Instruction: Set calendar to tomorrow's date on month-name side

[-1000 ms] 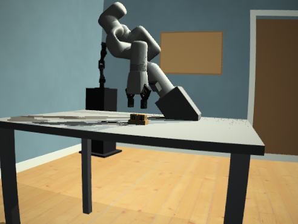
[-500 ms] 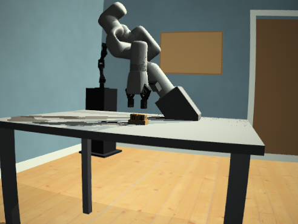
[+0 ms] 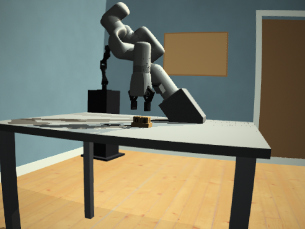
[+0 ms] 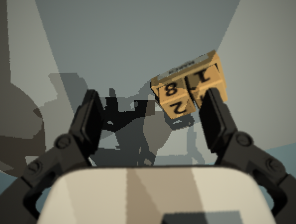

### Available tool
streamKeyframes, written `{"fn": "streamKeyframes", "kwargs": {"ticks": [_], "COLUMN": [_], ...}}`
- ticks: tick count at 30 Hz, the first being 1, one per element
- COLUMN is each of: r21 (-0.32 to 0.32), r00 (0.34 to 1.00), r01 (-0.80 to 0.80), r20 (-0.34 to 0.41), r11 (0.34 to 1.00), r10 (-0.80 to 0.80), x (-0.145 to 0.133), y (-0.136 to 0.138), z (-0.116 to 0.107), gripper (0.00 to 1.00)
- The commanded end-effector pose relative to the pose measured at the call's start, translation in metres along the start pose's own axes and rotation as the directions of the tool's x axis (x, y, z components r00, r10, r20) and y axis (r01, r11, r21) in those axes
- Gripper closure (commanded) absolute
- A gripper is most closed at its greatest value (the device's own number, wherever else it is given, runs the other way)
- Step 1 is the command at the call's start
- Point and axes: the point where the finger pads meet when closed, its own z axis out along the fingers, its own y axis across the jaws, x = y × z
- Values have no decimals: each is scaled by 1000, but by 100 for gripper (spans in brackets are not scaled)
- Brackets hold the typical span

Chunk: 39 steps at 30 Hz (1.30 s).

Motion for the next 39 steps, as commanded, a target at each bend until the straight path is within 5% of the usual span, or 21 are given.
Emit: {"fn": "streamKeyframes", "kwargs": {"ticks": [1, 21, 39], "r21": [-2, -2, -2], "r00": [1000, 1000, 1000], "r01": [-1, -1, -1], "r20": [2, 2, 2], "r11": [1000, 1000, 1000], "r10": [1, 1, 1], "x": [-1, -34, -37], "y": [1, 18, 19], "z": [-1, -8, -9], "gripper": [0, 0, 0]}}
